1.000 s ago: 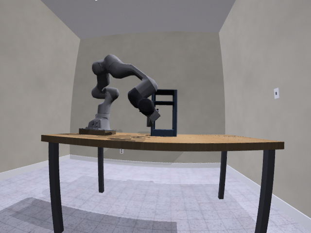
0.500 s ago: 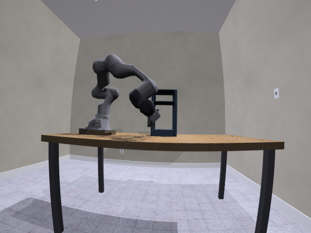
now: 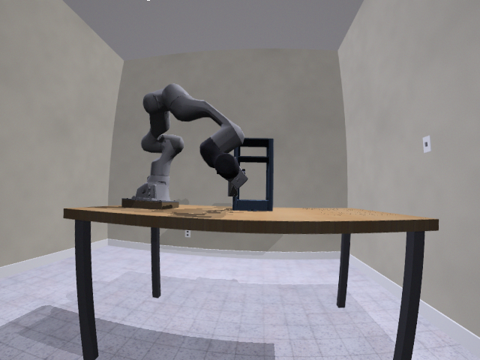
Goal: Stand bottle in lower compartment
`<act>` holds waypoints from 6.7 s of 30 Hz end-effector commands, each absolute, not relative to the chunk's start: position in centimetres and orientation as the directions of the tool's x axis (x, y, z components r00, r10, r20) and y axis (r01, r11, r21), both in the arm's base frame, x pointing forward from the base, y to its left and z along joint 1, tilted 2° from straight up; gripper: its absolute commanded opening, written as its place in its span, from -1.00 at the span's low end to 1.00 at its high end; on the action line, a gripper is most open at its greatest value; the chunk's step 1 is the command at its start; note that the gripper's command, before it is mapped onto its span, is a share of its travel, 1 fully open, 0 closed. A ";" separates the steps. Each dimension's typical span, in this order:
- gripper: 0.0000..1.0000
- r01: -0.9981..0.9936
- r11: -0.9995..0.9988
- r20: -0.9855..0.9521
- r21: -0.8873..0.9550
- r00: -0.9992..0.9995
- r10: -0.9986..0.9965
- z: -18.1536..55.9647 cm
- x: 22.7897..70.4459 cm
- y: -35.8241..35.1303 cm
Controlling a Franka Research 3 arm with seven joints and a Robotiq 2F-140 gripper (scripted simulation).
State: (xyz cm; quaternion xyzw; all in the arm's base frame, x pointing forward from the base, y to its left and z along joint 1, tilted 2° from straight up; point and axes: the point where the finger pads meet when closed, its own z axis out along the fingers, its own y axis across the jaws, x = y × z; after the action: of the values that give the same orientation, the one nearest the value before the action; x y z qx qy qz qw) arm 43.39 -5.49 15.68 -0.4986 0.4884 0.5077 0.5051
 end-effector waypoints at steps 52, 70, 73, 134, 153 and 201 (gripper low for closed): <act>-1.00 -1.000 -0.009 -1.000 -0.016 0.016 0.027 16.0 53.1 -5.4; -1.00 -1.000 -0.009 -1.000 -0.016 0.016 0.027 16.0 54.0 -5.4; -1.00 -1.000 -0.009 -1.000 -0.016 0.016 0.027 16.0 54.0 -5.4; -1.00 -1.000 -0.009 -1.000 -0.016 0.016 0.027 16.3 53.9 4.6; -1.00 -1.000 -0.009 -1.000 -0.016 0.016 0.027 16.4 53.9 8.5; -1.00 -1.000 -0.009 -1.000 -0.016 0.016 0.027 16.4 53.9 9.3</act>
State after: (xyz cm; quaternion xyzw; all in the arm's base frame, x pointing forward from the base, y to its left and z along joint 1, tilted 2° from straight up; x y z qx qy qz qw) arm 53.86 9.12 16.22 -0.4991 0.4891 0.5054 0.5061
